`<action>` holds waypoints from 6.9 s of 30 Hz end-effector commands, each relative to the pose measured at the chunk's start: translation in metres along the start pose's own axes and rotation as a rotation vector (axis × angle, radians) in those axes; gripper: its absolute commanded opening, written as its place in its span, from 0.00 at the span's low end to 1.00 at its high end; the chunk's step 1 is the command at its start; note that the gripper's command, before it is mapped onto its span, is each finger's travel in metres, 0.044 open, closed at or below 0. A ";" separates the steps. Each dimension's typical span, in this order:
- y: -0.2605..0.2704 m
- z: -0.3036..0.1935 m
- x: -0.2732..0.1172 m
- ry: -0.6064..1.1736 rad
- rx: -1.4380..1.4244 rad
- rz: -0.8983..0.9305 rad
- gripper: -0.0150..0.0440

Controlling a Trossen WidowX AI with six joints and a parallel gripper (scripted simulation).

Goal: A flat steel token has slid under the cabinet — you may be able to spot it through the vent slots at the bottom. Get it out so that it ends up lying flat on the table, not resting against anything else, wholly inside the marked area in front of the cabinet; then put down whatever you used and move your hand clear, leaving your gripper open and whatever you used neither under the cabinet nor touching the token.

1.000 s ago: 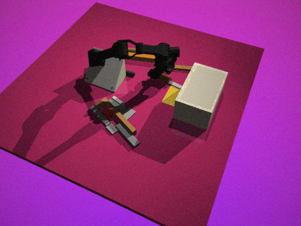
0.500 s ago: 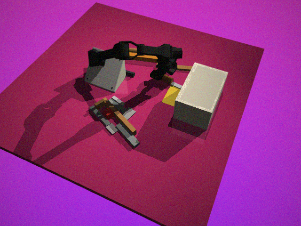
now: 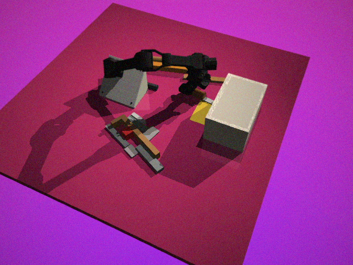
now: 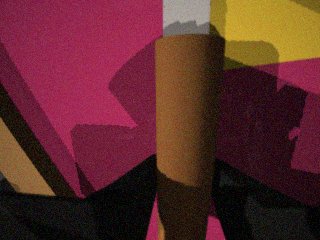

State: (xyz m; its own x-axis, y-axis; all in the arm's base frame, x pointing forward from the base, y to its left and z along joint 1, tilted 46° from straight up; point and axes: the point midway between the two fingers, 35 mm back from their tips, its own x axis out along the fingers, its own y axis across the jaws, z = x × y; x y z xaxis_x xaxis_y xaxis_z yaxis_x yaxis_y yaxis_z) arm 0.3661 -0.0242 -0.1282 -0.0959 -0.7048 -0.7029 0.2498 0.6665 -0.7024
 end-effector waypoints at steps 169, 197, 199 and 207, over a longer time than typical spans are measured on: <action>-0.071 0.013 0.003 -0.001 -0.003 -0.002 0.25; -0.069 -0.017 0.004 0.000 -0.004 -0.001 0.25; -0.069 -0.019 0.004 0.000 -0.004 -0.001 0.25; -0.069 -0.028 0.004 0.000 -0.005 -0.001 0.25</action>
State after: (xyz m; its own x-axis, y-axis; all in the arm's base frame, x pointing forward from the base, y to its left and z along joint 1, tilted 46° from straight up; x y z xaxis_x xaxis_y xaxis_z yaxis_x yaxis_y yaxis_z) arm 0.3288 -0.0669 -0.0845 -0.0906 -0.7065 -0.7019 0.2452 0.6672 -0.7033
